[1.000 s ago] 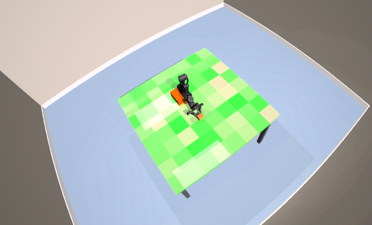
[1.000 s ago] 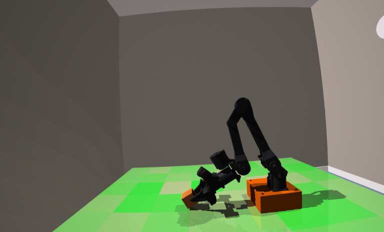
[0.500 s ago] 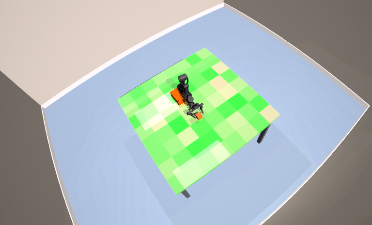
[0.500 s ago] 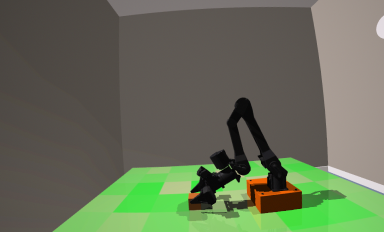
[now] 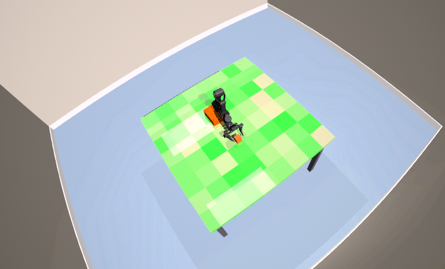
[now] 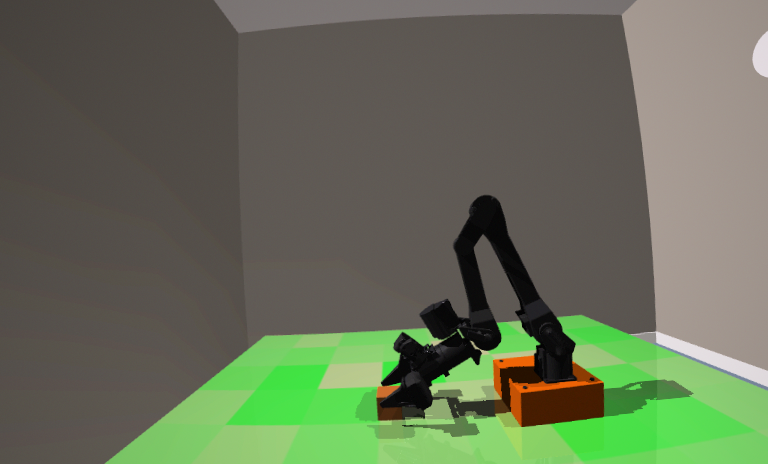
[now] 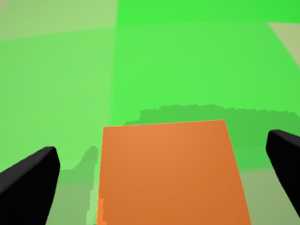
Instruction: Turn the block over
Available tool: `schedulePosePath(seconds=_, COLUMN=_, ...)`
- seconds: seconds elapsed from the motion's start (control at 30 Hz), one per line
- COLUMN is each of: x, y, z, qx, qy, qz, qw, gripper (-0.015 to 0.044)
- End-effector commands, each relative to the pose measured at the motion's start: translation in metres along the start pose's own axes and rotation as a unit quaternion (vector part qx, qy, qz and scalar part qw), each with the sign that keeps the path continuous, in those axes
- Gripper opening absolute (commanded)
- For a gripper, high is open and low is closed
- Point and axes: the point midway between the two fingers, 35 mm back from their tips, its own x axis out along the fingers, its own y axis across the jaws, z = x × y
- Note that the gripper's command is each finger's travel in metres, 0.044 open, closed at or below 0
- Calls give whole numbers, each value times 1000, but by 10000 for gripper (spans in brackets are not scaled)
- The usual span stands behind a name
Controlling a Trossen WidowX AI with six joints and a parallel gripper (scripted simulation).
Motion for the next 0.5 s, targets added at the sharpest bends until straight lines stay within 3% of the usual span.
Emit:
schedulePosePath(seconds=0.0, x=0, y=0, z=0, qx=2, qy=0, qz=2, qw=1000, gripper=440)
schedulePosePath(seconds=0.33, x=1, y=0, z=0, qx=2, qy=3, qz=1, qw=1000, gripper=440)
schedulePosePath(seconds=0.47, x=11, y=-2, z=5, qx=3, qy=59, qz=1, qw=998, gripper=440)
